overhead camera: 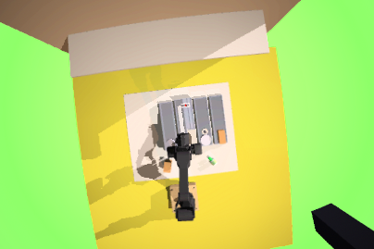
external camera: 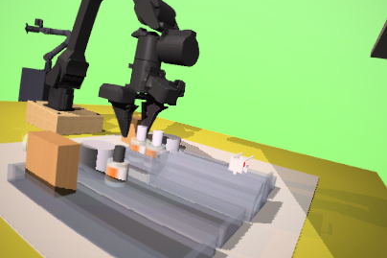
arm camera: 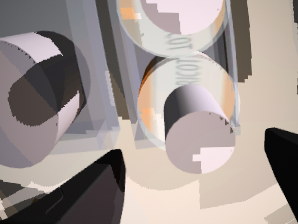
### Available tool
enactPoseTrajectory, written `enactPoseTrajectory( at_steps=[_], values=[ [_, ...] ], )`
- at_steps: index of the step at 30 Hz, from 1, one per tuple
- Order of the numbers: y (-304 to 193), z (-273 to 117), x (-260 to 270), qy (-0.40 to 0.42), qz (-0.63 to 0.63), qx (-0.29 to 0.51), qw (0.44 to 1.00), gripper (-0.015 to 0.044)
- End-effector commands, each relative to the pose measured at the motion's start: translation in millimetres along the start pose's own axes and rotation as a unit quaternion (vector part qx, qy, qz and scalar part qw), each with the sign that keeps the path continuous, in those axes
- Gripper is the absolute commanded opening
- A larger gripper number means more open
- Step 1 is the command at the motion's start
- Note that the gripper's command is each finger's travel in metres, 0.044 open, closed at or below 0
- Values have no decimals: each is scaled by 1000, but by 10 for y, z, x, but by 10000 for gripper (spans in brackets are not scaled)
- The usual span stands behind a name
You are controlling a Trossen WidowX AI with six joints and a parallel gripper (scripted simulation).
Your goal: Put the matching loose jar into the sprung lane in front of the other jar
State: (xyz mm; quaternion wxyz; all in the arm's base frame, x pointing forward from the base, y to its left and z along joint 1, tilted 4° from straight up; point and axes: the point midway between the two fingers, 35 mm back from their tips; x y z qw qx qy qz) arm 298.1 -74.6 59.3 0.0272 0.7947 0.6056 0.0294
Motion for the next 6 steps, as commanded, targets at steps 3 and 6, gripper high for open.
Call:
enactPoseTrajectory(
  at_steps=[3,6],
  values=[
    [-178,-39,-17,1,-2,-5,1000,293],
    [-287,-38,-27,1,-2,-5,1000,293]
  ],
)
Point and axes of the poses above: the point midway between the two fingers, 35 mm back from their tips, its own z axis out along the fingers, its own x axis across the jaws, y = z × x, and after that the axes turned 5 degrees about z, right-handed
